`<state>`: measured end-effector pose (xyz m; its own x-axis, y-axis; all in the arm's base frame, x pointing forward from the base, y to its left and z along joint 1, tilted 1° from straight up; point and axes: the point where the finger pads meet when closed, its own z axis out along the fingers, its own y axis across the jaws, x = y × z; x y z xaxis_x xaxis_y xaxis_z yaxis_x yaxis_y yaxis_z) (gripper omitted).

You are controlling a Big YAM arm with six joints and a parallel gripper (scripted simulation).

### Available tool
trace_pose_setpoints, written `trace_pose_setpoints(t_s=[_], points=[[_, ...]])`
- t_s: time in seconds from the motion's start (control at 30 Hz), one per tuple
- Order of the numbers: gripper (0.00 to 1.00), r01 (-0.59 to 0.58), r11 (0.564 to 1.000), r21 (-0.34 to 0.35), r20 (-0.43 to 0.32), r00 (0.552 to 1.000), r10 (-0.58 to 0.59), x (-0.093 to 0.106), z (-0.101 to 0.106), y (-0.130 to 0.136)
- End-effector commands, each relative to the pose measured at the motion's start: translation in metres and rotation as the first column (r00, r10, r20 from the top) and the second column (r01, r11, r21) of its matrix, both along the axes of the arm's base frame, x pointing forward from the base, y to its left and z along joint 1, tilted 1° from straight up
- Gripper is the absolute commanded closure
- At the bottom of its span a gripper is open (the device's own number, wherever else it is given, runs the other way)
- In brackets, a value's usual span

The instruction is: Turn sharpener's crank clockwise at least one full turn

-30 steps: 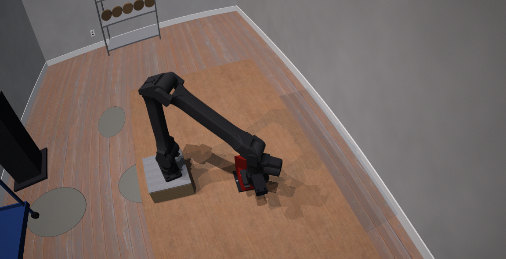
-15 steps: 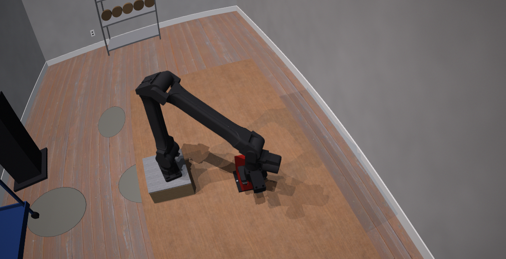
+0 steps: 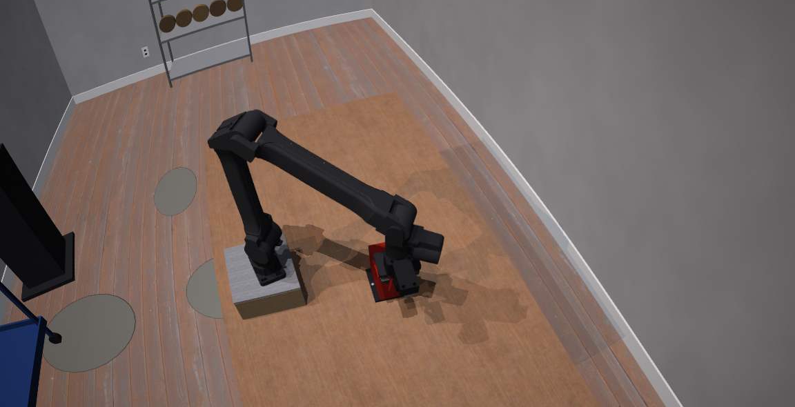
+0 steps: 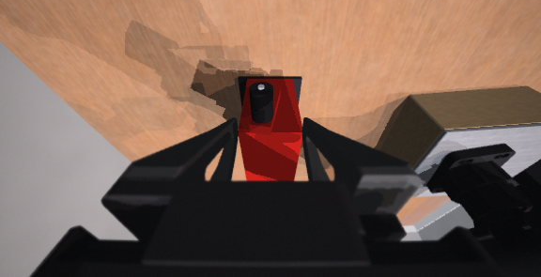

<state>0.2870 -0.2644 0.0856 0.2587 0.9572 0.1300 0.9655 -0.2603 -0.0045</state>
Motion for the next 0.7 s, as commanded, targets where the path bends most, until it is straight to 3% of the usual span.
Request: trace_pose_setpoints(t_s=[0.0, 0.33, 0.4, 0.47, 0.67], points=[[0.49, 0.003, 0.999, -0.051, 0.054, 0.999, 0.0, 0.02, 0.038, -0.015], [0.49, 0.004, 0.999, -0.052, 0.055, 0.998, -0.001, 0.019, 0.066, -0.014], [0.49, 0.004, 0.999, -0.052, 0.055, 0.998, -0.001, 0.019, 0.066, -0.014], [0.49, 0.001, 1.0, -0.03, 0.031, 1.0, 0.0, 0.012, 0.05, -0.01], [0.49, 0.001, 1.0, -0.03, 0.031, 1.0, 0.0, 0.012, 0.05, -0.01]])
